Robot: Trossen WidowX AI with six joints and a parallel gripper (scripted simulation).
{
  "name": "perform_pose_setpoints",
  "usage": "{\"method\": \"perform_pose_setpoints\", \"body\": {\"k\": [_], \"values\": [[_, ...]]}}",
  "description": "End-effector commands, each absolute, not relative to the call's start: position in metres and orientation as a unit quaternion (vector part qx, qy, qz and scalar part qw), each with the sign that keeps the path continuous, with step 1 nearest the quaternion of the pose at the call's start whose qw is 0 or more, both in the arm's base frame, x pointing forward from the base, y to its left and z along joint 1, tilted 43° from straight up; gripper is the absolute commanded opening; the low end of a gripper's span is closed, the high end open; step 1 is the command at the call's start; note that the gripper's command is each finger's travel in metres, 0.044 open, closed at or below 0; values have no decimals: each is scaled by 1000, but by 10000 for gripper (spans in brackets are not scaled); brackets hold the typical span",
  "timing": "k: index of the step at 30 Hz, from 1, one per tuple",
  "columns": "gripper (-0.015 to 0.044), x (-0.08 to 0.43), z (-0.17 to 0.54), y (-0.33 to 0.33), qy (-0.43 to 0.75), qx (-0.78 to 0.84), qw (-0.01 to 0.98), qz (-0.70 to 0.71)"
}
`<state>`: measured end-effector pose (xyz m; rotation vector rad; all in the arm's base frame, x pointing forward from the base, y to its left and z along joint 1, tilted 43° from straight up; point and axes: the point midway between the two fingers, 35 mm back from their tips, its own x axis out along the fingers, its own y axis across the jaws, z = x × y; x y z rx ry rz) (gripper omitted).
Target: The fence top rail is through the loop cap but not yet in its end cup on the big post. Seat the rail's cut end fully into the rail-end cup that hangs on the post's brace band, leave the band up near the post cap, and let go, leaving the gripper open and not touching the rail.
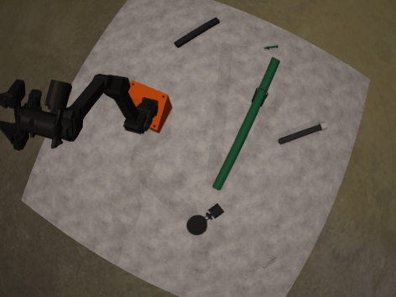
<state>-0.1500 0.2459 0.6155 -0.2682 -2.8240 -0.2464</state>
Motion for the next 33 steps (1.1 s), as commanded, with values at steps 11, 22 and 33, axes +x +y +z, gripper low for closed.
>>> {"method": "perform_pose_setpoints", "body": {"k": [11, 22, 33], "values": [[440, -167, 655, 121, -939, -5, 235, -252], [440, -126, 670, -39, -837, 125, 359, -393], [440, -5, 636, -176, -655, 239, 508, -506]]}}
